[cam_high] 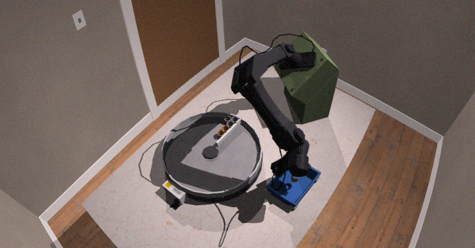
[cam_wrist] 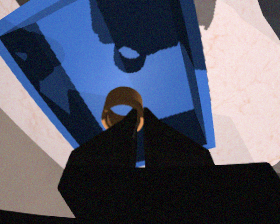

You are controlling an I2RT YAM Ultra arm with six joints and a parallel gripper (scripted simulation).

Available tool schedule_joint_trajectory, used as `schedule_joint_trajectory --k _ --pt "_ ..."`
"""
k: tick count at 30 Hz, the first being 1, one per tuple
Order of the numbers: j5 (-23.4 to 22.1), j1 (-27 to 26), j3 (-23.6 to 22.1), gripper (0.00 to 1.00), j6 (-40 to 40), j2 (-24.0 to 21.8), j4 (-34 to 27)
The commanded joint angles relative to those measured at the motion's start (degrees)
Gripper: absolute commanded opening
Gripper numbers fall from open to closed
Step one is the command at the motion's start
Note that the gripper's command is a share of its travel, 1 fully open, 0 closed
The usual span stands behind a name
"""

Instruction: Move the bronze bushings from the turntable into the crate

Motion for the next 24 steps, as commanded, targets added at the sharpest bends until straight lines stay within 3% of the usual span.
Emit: schedule_joint_trajectory --k 1,11,16,24 --pt "0.22 2.1 1.54 0.0 0.35 -1.77 0.56" --pt "0.22 2.1 1.55 0.0 0.35 -1.75 0.53" --pt "0.31 2.16 2.25 0.0 0.46 0.65 -0.87" --pt "0.32 2.15 2.58 0.0 0.46 -0.76 -1.08"
